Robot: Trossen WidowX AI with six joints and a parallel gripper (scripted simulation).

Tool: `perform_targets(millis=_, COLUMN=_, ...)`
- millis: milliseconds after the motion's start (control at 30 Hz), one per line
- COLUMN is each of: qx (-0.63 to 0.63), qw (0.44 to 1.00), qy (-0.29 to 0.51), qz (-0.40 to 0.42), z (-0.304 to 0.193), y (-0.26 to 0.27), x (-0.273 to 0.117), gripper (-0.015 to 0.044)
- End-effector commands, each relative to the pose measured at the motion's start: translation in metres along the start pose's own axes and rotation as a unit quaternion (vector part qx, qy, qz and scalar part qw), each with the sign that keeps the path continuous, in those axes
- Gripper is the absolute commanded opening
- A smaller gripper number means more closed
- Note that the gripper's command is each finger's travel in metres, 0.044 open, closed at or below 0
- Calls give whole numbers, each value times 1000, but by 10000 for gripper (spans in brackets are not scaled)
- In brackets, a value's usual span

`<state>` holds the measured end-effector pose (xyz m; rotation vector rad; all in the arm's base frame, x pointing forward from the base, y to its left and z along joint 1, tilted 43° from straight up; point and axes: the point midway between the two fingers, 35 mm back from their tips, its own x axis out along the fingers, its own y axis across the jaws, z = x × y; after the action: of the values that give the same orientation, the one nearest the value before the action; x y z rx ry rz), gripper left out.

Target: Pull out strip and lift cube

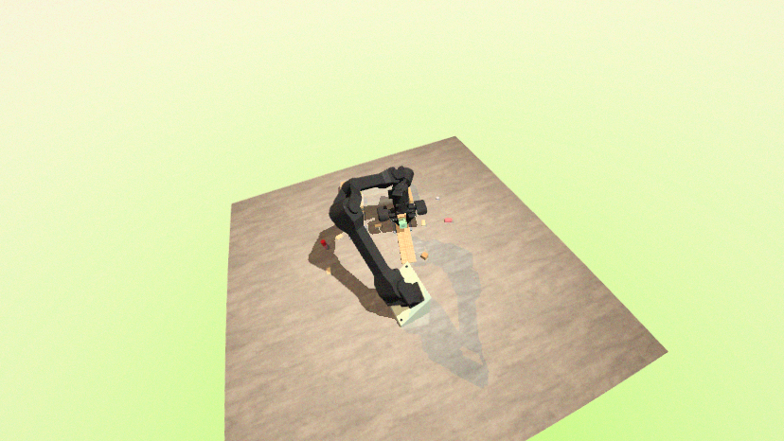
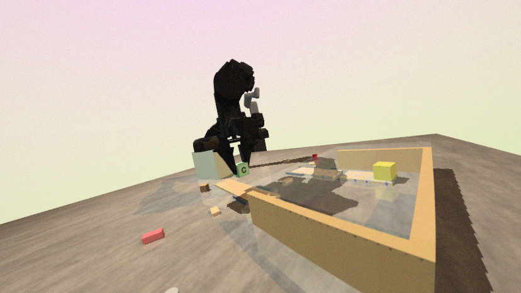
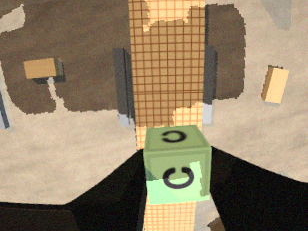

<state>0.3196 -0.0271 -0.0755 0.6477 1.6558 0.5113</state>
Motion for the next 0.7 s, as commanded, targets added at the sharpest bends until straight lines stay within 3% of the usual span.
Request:
perform_targets(millis=0, qx=-3, qw=1000, qy=-3, qz=-3, z=-13, y=1, x=-3, gripper=0)
perform_targets(millis=667, qx=-2, qw=1000, qy=-3, qz=-4, z=-25, y=1, x=-38, gripper=0)
